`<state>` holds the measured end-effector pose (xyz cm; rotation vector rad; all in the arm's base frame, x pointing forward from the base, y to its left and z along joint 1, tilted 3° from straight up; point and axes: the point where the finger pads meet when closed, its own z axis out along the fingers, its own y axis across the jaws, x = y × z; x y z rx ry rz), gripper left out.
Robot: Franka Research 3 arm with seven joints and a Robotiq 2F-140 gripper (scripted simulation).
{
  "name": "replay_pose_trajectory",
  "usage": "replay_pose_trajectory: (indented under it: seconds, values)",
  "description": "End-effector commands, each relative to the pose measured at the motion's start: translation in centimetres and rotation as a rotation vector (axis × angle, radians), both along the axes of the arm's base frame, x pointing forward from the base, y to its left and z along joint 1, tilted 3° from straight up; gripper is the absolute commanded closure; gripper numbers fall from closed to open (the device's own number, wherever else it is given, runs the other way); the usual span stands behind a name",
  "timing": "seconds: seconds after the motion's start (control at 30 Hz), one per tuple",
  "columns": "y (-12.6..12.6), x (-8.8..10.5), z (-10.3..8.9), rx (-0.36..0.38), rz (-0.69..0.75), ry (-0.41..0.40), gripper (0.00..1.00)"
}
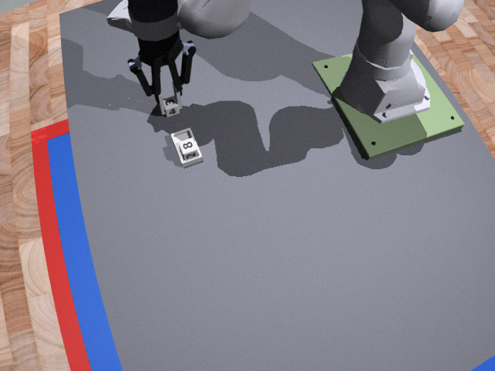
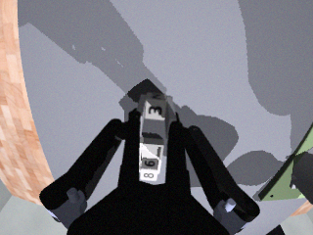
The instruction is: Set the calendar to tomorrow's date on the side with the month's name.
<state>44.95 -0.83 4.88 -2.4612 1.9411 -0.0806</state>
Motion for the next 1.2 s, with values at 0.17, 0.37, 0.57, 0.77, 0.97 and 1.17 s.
replay_pose_trajectory:
  seconds: [0.17, 0.37, 0.57, 0.77, 0.97, 1.17]
  values:
    - [-0.1, -0.1, -0.1, 0.001, 0.003, 0.001, 0.84]
    - [-0.1, -0.1, -0.1, 0.001, 0.003, 0.001, 0.84]
    - [-0.1, -0.1, -0.1, 0.001, 0.003, 0.001, 0.84]
    - [-0.1, -0.1, -0.1, 0.001, 0.003, 0.001, 0.84]
    - [0.0, -0.1, 0.2, 0.001, 0.003, 0.001, 0.84]
    - [0.0, -0.2, 2.9, 0.001, 0.003, 0.001, 0.84]
